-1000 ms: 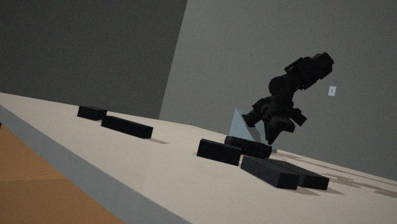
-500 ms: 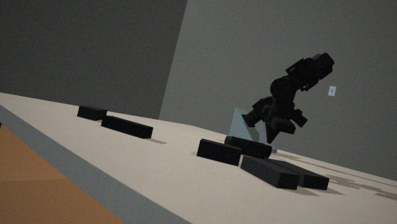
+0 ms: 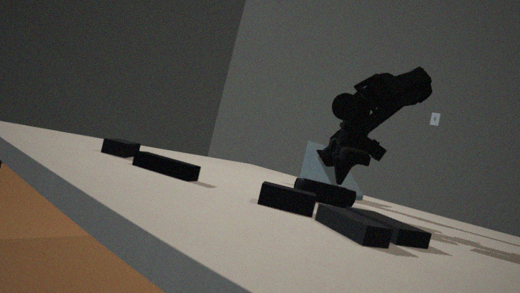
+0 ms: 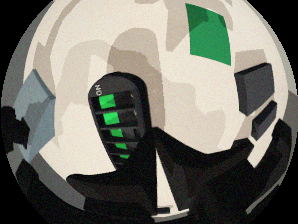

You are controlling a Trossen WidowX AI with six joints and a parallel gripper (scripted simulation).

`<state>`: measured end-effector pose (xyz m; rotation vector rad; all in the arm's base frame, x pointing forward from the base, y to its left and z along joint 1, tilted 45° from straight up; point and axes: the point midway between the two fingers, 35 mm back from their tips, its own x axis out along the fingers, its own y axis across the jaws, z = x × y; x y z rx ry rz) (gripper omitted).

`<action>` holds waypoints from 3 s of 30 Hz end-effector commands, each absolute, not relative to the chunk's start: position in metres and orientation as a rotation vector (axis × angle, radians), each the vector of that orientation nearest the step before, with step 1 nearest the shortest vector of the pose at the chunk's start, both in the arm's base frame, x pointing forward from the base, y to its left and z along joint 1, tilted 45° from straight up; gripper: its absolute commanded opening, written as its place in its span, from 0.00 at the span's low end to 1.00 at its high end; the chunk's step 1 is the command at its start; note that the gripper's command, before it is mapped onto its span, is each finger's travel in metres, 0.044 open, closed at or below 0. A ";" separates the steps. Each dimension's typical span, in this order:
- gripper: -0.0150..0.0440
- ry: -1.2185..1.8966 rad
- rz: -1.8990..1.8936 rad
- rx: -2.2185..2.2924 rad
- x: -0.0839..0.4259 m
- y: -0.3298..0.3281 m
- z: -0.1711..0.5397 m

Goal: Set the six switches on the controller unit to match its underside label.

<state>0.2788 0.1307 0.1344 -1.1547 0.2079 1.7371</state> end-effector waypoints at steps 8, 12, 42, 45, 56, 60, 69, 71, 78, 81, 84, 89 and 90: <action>0.25 0.008 1.423 -1.107 0.253 0.062 0.064; 0.25 -0.049 1.312 -1.120 0.236 0.049 0.048; 0.25 0.117 1.573 -1.160 0.225 0.098 0.132; 0.25 0.117 1.573 -1.160 0.225 0.098 0.131; 0.25 0.117 1.574 -1.158 0.228 0.109 0.119; 0.25 0.118 1.575 -1.157 0.228 0.114 0.115; 0.25 0.115 1.574 -1.155 0.230 0.123 0.105; 0.25 0.114 1.574 -1.155 0.230 0.124 0.105; 0.25 0.114 1.574 -1.155 0.231 0.129 0.100; 0.25 0.114 1.574 -1.155 0.231 0.129 0.100; 0.25 0.114 1.574 -1.155 0.231 0.129 0.100; 0.25 0.110 1.576 -1.153 0.230 0.127 0.102; 0.25 0.112 1.576 -1.155 0.230 0.122 0.107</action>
